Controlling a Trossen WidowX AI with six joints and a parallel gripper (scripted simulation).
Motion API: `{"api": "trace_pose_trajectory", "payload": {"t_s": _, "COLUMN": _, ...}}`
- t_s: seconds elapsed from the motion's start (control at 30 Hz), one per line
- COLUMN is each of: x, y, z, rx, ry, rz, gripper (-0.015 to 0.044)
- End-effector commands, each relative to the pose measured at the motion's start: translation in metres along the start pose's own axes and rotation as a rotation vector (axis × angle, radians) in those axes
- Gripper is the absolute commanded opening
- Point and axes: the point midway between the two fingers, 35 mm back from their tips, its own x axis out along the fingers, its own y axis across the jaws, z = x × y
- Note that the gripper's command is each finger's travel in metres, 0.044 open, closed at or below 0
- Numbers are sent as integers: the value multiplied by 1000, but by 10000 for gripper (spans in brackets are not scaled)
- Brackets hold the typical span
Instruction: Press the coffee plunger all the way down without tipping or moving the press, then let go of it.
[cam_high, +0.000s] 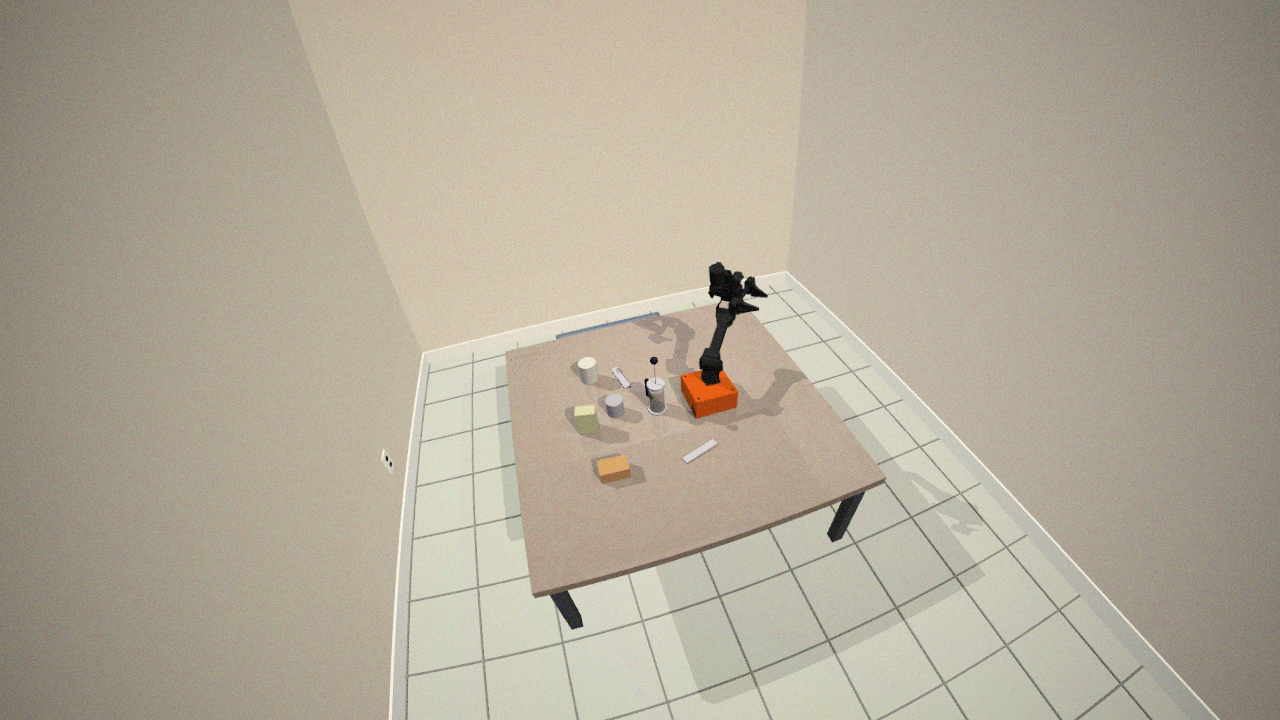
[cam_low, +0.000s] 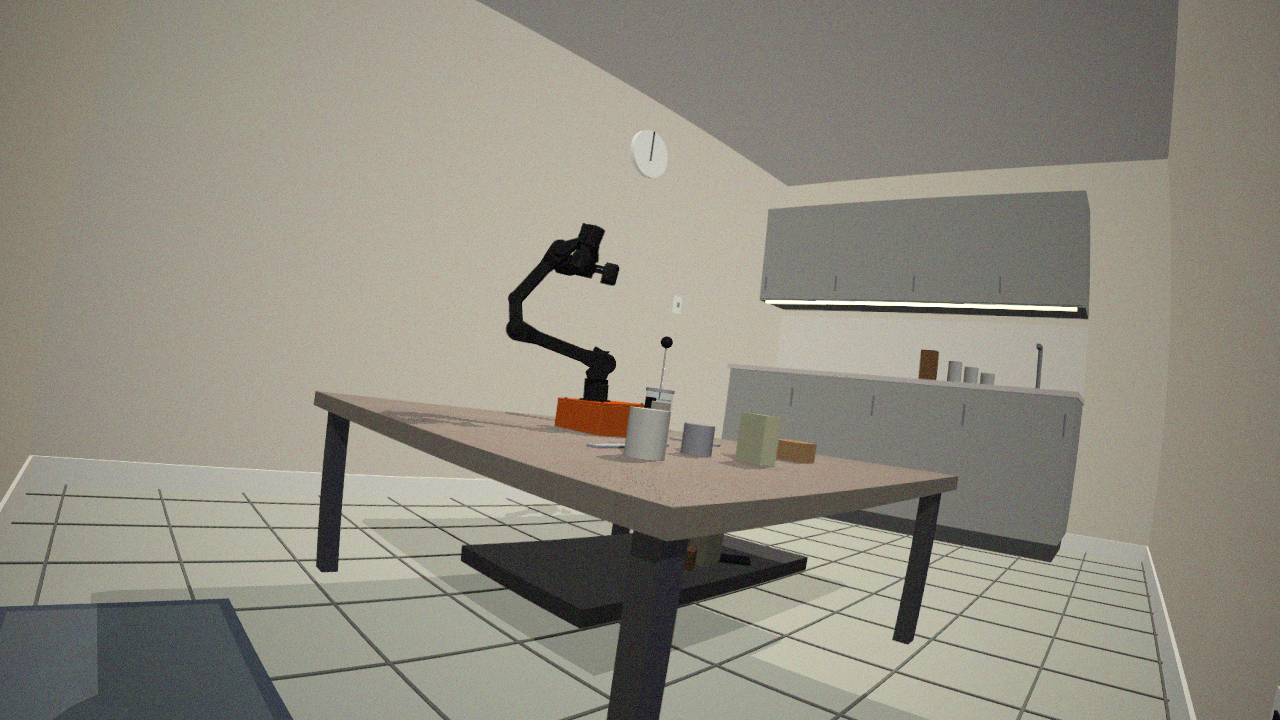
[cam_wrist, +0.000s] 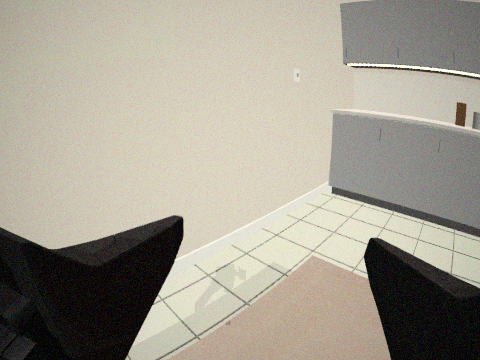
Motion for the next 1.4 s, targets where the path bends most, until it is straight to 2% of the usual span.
{"api": "trace_pose_trajectory", "payload": {"t_s": 0.0, "x": 0, "y": -3, "z": 0, "rx": 3, "ry": 1, "rz": -13, "gripper": 426}}
{"api": "trace_pose_trajectory", "payload": {"t_s": 0.1, "x": 2, "y": -22, "z": -1, "rx": 24, "ry": 6, "rz": -108, "gripper": 440}}
{"api": "trace_pose_trajectory", "payload": {"t_s": 0.17, "x": 2, "y": -47, "z": -2, "rx": 53, "ry": 13, "rz": -226, "gripper": 440}}
{"api": "trace_pose_trajectory", "payload": {"t_s": 0.27, "x": -5, "y": -94, "z": -6, "rx": 112, "ry": 26, "rz": -459, "gripper": 440}}
{"api": "trace_pose_trajectory", "payload": {"t_s": 0.4, "x": -31, "y": -155, "z": -16, "rx": 198, "ry": 41, "rz": -792, "gripper": 440}}
{"api": "trace_pose_trajectory", "payload": {"t_s": 0.67, "x": -121, "y": -235, "z": -48, "rx": 368, "ry": 83, "rz": -1442, "gripper": 440}}
{"api": "trace_pose_trajectory", "payload": {"t_s": 0.8, "x": -178, "y": -246, "z": -68, "rx": 462, "ry": 98, "rz": -1787, "gripper": 440}}
{"api": "trace_pose_trajectory", "payload": {"t_s": 0.93, "x": -231, "y": -238, "z": -86, "rx": 549, "ry": 115, "rz": -2124, "gripper": 440}}
{"api": "trace_pose_trajectory", "payload": {"t_s": 1.0, "x": -240, "y": -234, "z": -89, "rx": 565, "ry": 117, "rz": -2185, "gripper": 440}}
{"api": "trace_pose_trajectory", "payload": {"t_s": 1.37, "x": -238, "y": -241, "z": -149, "rx": 568, "ry": 115, "rz": -2194, "gripper": 440}}
